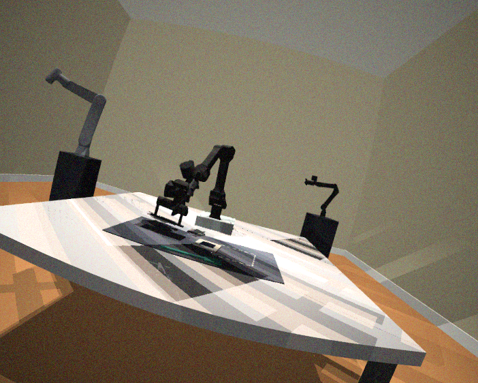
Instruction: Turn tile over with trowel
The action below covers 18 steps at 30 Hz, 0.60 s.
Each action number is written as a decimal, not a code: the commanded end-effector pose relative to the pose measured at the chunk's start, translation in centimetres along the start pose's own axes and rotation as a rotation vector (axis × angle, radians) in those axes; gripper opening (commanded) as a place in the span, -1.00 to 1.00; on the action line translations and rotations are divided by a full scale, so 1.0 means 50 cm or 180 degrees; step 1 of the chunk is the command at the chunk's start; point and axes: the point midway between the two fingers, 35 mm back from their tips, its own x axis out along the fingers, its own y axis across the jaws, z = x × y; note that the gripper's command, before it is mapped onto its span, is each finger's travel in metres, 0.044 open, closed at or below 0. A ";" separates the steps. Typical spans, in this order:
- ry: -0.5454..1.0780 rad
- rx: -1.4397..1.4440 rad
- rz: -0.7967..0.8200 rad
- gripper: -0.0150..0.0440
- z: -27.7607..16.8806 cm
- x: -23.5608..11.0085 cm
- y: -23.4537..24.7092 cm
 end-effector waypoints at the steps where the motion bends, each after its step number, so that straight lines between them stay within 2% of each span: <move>1: -0.0082 -0.0017 0.0049 -0.49 -0.024 -0.008 0.001; 6: -0.0151 -0.0032 0.0068 -0.49 -0.053 -0.016 -0.009; 18: -0.0153 -0.0032 0.0068 -0.49 -0.059 -0.001 -0.028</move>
